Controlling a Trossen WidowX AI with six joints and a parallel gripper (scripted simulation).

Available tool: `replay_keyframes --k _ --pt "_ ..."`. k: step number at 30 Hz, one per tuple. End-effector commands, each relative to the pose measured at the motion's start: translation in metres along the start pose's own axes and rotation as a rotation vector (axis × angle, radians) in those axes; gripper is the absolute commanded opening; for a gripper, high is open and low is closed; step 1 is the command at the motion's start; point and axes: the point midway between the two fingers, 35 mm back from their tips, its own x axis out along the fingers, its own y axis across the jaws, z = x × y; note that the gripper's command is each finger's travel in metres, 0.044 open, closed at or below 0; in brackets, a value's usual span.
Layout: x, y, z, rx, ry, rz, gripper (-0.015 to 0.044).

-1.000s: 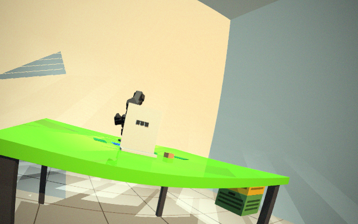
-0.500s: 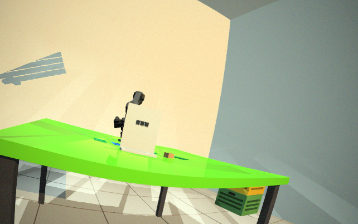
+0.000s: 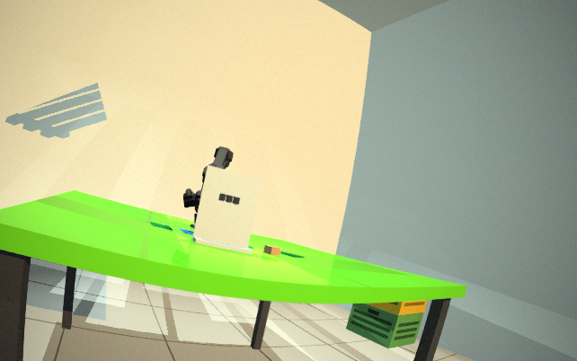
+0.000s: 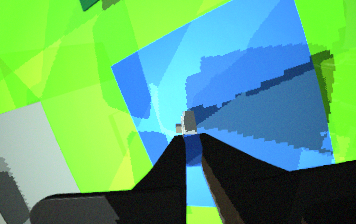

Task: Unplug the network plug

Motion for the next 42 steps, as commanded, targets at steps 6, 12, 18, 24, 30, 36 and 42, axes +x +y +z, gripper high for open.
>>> replay_keyframes --k 6,12,18,24,30,36,42 --pt "0.0 0.0 0.0 0.0 0.0 0.001 0.0156" --pt "-0.001 0.0 0.0 0.0 0.0 0.001 0.0156" --pt "-0.006 0.001 0.0 0.001 0.0 0.0 0.0156" --pt "-0.012 0.002 0.001 0.001 -0.001 -0.001 0.0156" --pt "-0.018 0.002 0.001 0.002 -0.002 -0.001 0.0156" --pt "-0.023 0.002 0.001 0.003 -0.002 -0.002 0.0156" --pt "-0.029 0.002 0.001 0.003 -0.003 -0.003 0.0156"
